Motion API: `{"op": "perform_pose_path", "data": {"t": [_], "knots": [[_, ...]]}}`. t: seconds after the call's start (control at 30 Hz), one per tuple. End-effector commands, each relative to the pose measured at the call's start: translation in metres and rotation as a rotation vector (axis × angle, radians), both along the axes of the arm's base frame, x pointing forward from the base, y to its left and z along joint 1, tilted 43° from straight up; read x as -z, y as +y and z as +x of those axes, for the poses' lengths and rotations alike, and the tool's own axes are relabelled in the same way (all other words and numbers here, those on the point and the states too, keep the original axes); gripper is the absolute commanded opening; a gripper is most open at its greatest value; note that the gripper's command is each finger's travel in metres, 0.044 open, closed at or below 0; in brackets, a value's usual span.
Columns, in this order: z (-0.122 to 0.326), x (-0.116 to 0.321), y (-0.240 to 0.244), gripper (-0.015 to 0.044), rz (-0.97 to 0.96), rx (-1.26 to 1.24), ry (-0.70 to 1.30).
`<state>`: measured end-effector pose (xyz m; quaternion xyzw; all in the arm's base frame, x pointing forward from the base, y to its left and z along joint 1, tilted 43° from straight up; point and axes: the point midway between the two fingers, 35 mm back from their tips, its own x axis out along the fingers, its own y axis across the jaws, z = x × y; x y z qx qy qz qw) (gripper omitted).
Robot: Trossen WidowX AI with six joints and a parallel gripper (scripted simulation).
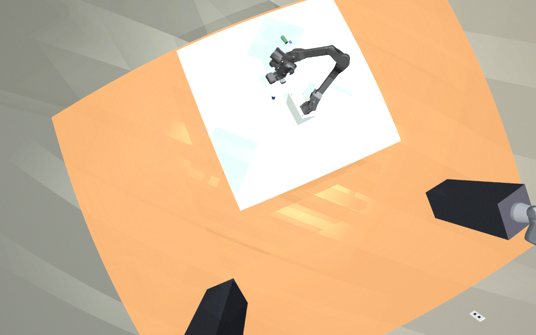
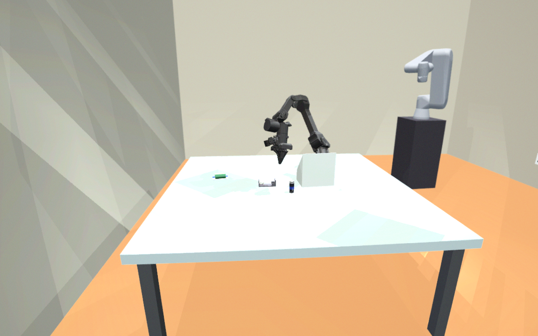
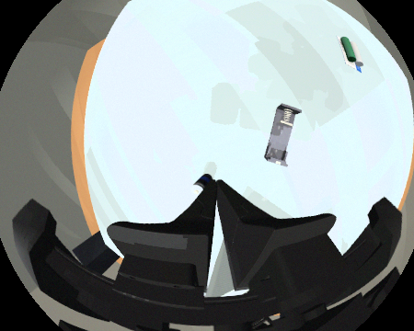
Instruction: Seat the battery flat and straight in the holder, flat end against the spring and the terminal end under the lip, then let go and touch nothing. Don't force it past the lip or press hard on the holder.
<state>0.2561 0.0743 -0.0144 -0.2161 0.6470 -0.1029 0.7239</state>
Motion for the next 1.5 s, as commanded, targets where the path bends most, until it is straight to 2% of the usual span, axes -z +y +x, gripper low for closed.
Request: {"op": "perform_pose_path", "data": {"t": [0.0, 0.1, 0.27, 0.6, 1.47], "knots": [[-0.027, 0.017, -0.005, 0.0000, -0.212, -0.052, 0.149], [-0.039, 0.022, -0.008, 0.0000, -0.312, -0.085, 0.211], [-0.038, 0.027, -0.012, 0.0000, -0.312, -0.085, 0.211], [-0.037, 0.081, -0.063, 0.0000, -0.316, -0.084, 0.210], [-0.047, 0.105, -0.035, 0.0000, -0.309, -0.087, 0.210]]}}
